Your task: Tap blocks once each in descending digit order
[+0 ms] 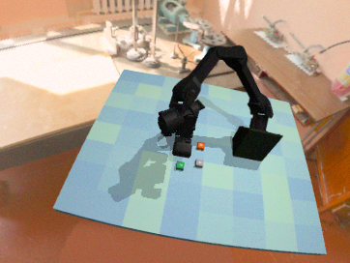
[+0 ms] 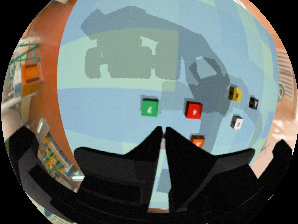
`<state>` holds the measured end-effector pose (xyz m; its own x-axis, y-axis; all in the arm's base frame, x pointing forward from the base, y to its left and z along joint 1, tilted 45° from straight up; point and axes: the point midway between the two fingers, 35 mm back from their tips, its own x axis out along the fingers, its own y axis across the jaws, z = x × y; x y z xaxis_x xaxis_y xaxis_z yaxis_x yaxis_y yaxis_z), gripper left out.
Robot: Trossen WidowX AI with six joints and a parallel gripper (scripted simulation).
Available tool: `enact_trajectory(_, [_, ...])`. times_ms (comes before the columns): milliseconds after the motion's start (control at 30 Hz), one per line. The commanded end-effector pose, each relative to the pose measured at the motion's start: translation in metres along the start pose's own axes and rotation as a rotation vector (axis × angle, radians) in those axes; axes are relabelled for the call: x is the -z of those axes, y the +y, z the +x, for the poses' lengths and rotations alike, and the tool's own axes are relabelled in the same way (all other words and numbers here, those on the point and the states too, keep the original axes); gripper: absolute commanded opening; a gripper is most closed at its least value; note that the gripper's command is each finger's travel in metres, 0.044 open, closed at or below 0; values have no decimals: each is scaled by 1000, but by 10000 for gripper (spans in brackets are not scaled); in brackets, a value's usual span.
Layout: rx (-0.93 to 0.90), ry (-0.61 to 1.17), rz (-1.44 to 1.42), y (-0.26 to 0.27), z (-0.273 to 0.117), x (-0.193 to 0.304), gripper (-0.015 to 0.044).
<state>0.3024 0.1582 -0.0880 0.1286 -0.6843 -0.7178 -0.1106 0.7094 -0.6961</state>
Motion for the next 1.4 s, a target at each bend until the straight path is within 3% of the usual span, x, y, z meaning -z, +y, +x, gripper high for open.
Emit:
enact_trajectory(0, [7, 6, 14, 27, 4, 15, 20])
enact_trajectory(167, [6, 6, 14, 28, 7, 15, 20])
enact_trajectory(300, [9, 6, 14, 27, 73, 15, 20])
enact_trajectory(367, [10, 6, 15, 26, 85, 16, 20])
enact_trajectory(1367, [12, 6, 15, 25, 116, 16, 20])
